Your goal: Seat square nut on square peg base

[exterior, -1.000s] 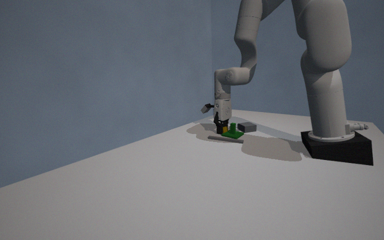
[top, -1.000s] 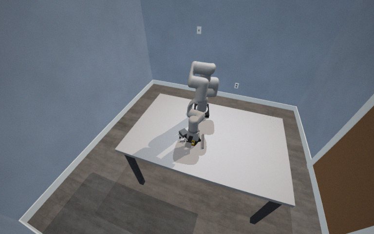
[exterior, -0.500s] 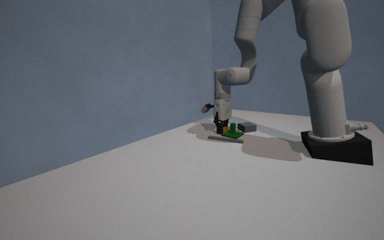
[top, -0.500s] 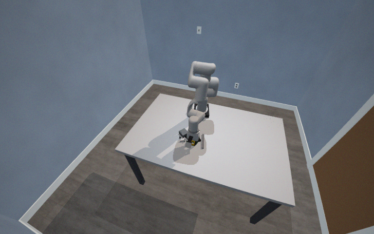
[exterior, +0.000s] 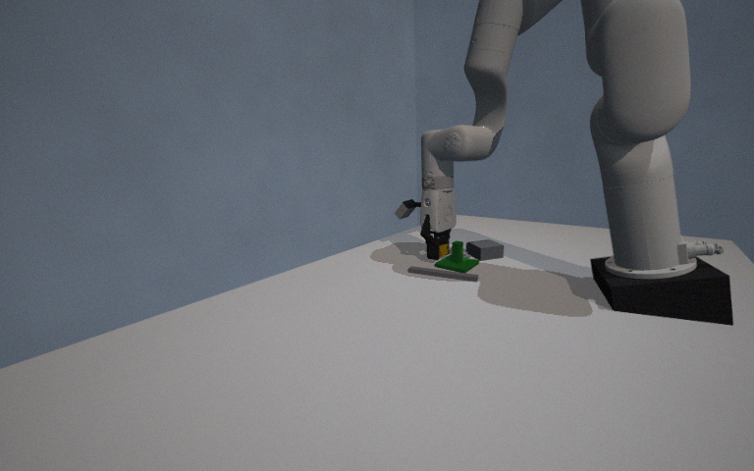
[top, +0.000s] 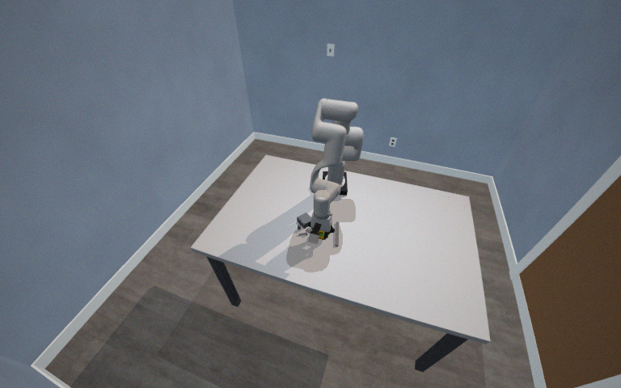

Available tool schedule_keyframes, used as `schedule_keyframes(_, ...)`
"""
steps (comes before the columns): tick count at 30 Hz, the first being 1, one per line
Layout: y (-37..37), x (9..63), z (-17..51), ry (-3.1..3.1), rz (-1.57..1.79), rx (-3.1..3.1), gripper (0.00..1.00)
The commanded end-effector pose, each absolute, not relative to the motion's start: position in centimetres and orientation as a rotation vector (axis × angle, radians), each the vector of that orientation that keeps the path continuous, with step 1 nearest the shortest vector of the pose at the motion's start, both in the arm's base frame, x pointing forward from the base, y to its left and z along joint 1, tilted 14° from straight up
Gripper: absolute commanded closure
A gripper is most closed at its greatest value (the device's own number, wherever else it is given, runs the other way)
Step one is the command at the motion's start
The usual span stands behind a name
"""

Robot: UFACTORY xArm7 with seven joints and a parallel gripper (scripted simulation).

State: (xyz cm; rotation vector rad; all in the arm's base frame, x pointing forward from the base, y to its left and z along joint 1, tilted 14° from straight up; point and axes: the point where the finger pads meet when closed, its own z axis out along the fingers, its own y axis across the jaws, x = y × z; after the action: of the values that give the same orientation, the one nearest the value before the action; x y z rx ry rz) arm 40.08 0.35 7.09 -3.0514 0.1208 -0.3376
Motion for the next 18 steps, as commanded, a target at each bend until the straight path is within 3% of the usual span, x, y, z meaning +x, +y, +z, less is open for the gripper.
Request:
schedule_keyframes(1,0.1,40.3,8.7,0.125,-0.359,-3.049,1.00)
schedule_keyframes(18,-0.2,39.8,10.6,0.128,-0.361,-3.055,1.00)
